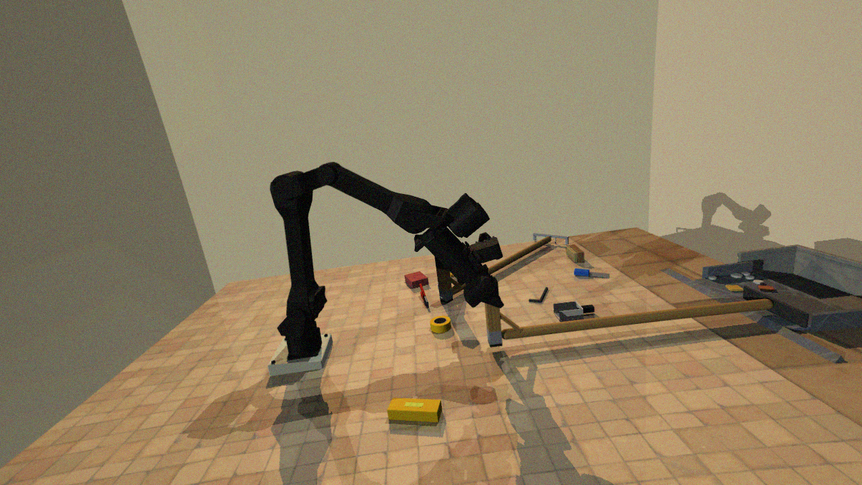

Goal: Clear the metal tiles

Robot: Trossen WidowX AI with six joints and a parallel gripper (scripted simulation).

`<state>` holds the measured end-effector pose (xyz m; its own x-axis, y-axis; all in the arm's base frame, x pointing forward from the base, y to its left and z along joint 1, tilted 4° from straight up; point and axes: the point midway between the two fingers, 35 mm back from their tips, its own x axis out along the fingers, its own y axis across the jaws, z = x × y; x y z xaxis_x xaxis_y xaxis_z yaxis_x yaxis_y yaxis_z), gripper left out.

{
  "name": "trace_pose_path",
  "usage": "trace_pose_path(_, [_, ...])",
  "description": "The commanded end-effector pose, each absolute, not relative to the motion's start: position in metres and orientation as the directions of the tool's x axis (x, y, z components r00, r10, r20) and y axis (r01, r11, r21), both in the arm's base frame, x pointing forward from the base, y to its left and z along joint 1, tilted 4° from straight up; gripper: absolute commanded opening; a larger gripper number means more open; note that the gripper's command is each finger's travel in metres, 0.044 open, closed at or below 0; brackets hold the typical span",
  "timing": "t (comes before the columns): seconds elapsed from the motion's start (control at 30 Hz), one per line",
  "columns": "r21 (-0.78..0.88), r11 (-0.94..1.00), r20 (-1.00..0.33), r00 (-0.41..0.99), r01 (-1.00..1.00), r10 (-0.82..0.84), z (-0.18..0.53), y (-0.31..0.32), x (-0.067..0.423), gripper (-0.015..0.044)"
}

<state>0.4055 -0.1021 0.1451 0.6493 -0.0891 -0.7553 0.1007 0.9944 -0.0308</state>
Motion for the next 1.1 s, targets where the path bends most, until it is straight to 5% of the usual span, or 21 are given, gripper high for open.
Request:
trace_pose_path(0.0, [-0.032, 0.995, -0.739, 0.668, 0.096, -0.089, 0.152, -0.101, 0.400, 0.0000])
trace_pose_path(1.07, [-0.033, 0.995, -0.738, 0.669, 0.097, -0.090, 0.140, -0.092, 0.351, 0.0000])
